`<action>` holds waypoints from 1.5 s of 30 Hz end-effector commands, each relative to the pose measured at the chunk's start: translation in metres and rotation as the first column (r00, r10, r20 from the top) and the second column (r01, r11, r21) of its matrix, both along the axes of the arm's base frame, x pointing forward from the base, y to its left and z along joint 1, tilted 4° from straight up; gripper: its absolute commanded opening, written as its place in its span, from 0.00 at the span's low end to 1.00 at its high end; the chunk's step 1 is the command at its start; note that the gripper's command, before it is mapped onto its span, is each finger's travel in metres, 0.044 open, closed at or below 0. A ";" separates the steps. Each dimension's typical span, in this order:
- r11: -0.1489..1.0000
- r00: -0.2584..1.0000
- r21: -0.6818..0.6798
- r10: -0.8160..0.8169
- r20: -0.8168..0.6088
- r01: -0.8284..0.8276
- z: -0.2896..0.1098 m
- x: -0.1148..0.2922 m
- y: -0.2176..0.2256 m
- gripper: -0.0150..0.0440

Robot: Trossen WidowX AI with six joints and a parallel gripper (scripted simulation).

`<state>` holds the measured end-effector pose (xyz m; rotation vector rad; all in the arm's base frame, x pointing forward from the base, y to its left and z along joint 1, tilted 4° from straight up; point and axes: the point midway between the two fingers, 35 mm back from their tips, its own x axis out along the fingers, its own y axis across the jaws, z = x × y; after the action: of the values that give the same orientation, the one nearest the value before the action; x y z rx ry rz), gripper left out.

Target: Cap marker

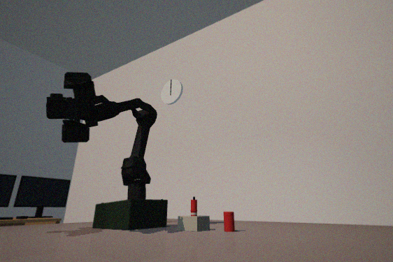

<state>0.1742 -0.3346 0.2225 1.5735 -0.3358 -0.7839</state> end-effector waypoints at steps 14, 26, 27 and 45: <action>0.733 0.568 0.044 0.562 -0.601 -0.679 -0.078 0.159 0.115 0.67; -0.039 -0.332 0.351 0.436 -0.836 -0.936 -0.141 0.206 0.282 0.67; -0.109 -0.397 0.386 0.384 -0.834 -0.916 -0.145 0.205 0.295 0.67; -0.558 -0.697 0.661 -0.192 -0.691 -0.502 -0.170 0.176 0.401 0.67</action>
<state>0.3498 0.0656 0.0520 -0.4514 1.5622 0.4542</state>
